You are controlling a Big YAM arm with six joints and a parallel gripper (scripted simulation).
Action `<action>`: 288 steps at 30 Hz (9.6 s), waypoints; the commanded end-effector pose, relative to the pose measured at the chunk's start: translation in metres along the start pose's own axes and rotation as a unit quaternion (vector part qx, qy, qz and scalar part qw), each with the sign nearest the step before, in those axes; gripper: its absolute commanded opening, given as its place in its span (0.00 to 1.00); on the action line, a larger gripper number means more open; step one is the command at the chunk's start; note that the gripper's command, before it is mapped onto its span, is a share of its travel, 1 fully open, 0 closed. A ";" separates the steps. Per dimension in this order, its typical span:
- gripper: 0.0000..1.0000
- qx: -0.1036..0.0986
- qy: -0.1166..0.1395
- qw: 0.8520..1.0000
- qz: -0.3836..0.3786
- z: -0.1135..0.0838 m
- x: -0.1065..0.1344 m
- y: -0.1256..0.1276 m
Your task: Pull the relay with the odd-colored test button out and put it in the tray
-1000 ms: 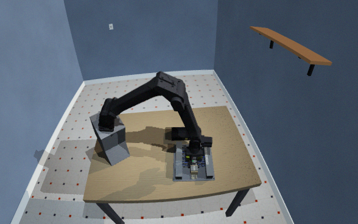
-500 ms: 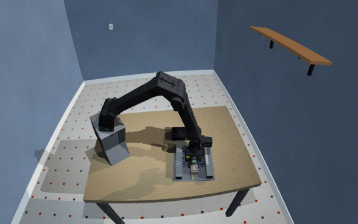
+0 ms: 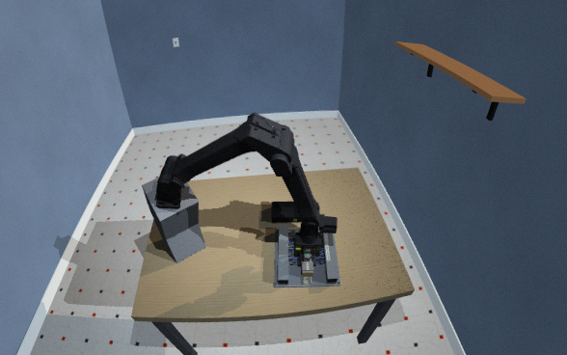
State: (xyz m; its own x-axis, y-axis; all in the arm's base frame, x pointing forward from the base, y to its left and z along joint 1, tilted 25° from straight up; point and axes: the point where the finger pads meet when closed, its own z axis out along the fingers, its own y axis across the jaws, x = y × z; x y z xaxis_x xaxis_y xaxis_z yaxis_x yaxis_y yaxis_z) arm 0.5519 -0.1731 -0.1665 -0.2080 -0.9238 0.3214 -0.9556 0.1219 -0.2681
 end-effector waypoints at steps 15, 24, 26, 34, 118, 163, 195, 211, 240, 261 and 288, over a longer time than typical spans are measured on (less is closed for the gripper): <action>0.59 0.008 -0.001 1.000 0.001 -0.006 0.007 -0.010; 0.59 0.008 -0.001 1.000 0.001 -0.006 0.006 -0.010; 0.59 0.008 -0.001 1.000 0.001 -0.006 0.006 -0.010; 0.59 0.007 -0.001 1.000 0.001 -0.002 0.007 -0.005; 0.00 0.008 -0.002 1.000 -0.001 -0.002 0.002 -0.006; 0.00 0.008 -0.002 1.000 -0.001 -0.002 0.002 -0.006; 0.00 0.012 -0.003 1.000 -0.002 -0.023 -0.003 -0.009; 0.00 0.012 -0.003 1.000 -0.001 -0.032 -0.004 -0.009; 0.00 0.018 -0.001 1.000 0.005 -0.044 0.002 -0.016; 0.00 0.016 -0.002 1.000 0.002 -0.046 -0.001 -0.012; 0.00 0.016 -0.002 1.000 0.002 -0.046 -0.001 -0.012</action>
State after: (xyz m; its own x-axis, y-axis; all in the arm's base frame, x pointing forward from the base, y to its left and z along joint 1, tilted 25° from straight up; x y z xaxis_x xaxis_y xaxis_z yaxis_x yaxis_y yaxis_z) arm 0.5429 -0.1647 -0.1435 -0.2061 -0.9247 0.3200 -0.9569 0.1221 -0.2636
